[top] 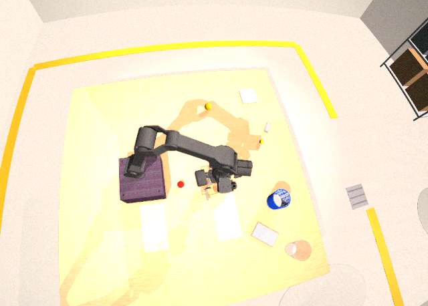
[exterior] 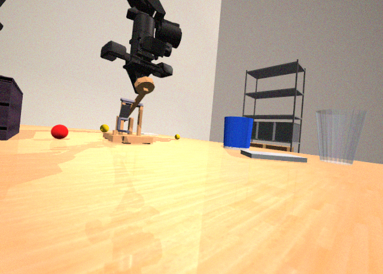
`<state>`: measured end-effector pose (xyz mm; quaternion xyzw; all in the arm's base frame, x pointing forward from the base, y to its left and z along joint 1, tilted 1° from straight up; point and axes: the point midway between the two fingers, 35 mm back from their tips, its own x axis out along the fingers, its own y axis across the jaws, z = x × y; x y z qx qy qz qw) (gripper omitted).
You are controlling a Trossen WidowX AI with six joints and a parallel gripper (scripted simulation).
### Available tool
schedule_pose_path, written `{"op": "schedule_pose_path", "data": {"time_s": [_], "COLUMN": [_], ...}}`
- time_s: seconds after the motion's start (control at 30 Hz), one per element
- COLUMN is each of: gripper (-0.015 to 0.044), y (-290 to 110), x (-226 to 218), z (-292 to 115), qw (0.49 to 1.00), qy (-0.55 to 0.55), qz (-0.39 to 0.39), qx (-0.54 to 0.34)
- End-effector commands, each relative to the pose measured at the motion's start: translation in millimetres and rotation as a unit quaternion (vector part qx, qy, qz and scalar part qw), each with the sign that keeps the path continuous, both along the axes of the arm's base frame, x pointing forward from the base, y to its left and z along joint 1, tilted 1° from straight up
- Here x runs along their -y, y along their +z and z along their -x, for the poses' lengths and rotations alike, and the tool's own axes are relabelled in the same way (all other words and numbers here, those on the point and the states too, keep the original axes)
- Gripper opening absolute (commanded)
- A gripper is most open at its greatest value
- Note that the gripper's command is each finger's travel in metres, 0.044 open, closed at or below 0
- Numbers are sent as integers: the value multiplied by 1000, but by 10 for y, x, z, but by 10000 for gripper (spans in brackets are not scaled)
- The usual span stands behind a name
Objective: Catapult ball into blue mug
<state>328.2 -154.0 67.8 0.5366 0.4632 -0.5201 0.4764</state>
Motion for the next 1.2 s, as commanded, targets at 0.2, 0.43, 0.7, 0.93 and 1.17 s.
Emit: {"op": "schedule_pose_path", "data": {"time_s": [0.2, 0.43, 0.7, 0.93, 1.17], "gripper": [0, 0, 0, 0, 0], "y": [-163, -262, -357, -457, -551], "x": [84, 143, 196, 239, 277], "z": [10, 14, 19, 21, 24], "qw": [1000, 1000, 1000, 1000, 1000], "qy": [1, 1, 1, 1, 1], "qz": [-2, -2, -2, -2, -2], "qx": [-2, -2, -2, -2, -2]}}
